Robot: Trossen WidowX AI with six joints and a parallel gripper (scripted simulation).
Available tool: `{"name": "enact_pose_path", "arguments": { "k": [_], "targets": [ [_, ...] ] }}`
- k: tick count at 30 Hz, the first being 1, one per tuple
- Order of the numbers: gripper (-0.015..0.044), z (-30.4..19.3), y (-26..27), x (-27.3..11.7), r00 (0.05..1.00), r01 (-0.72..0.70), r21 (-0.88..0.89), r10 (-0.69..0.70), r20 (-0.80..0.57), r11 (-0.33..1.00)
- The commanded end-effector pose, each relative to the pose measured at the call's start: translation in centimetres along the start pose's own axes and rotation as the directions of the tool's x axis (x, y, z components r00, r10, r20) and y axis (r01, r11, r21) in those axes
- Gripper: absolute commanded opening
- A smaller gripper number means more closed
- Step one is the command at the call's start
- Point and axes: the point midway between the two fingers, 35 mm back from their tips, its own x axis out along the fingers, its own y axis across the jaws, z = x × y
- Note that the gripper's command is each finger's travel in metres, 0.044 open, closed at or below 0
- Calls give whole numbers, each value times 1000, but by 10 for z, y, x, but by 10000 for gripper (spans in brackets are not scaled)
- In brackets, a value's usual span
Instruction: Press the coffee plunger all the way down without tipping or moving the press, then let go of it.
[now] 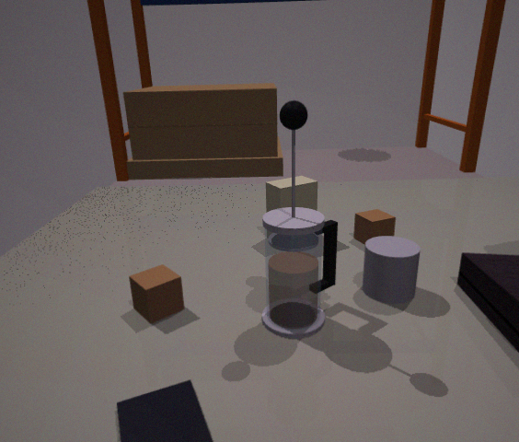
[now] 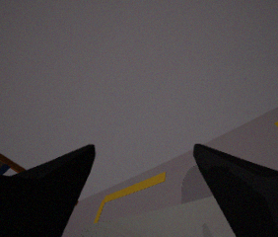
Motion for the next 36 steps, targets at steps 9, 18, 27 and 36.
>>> {"name": "enact_pose_path", "arguments": {
  "k": [9,18,27,36],
  "targets": [
    [440,16,-16,-36,971,197,-12,-194,139,980],
    [440,36,-36,-167,673,624,120,-609,420,772],
    [440,10,-12,-308,150,840,388,-849,507,379],
    [440,-63,53,-424,-411,737,670,-847,339,-89]
  ]
}}
